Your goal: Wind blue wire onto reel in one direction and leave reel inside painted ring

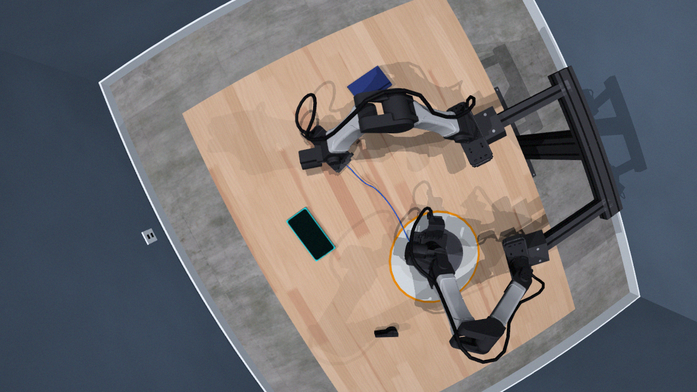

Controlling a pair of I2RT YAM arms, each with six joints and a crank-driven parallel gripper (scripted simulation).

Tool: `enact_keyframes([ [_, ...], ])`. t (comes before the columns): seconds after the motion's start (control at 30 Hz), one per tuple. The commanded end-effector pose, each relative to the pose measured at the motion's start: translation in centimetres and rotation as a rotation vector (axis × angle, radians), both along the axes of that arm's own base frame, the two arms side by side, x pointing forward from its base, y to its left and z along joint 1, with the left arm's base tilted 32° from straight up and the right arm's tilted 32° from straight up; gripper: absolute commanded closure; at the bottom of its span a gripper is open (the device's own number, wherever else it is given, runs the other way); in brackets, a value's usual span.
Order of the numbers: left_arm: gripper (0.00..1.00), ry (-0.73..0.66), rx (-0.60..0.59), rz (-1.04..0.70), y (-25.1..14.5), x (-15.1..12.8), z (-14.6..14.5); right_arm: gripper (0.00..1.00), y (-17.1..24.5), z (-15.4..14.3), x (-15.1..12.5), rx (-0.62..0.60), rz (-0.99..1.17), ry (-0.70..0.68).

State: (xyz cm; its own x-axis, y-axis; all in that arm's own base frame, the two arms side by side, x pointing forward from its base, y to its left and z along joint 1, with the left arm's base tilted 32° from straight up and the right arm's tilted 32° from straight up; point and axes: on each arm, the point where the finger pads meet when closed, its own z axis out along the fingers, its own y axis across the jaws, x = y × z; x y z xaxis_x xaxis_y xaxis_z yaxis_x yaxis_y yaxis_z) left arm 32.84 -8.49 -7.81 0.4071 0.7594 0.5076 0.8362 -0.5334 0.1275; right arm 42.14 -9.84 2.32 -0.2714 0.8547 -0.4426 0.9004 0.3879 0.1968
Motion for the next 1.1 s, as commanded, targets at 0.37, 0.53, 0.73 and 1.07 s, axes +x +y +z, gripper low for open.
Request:
enact_keyframes([
  [0.37,0.30,-0.352,-0.376,0.774,9.4,-0.9,3.4,1.00,4.5,0.0,0.0,-0.019,-0.001,-0.062],
  [0.53,0.30,-0.453,-0.491,1.012,11.4,-4.3,2.7,1.00,6.2,-0.8,-0.3,-0.027,0.019,-0.054],
  [0.73,0.30,-0.588,-0.632,1.339,11.1,-8.1,0.8,1.00,7.9,-2.2,-1.0,-0.039,0.047,-0.043],
  [1.07,0.30,-0.744,-0.810,1.797,6.6,-11.0,-2.4,1.00,9.1,-3.6,-1.6,-0.079,0.140,-0.004],
])
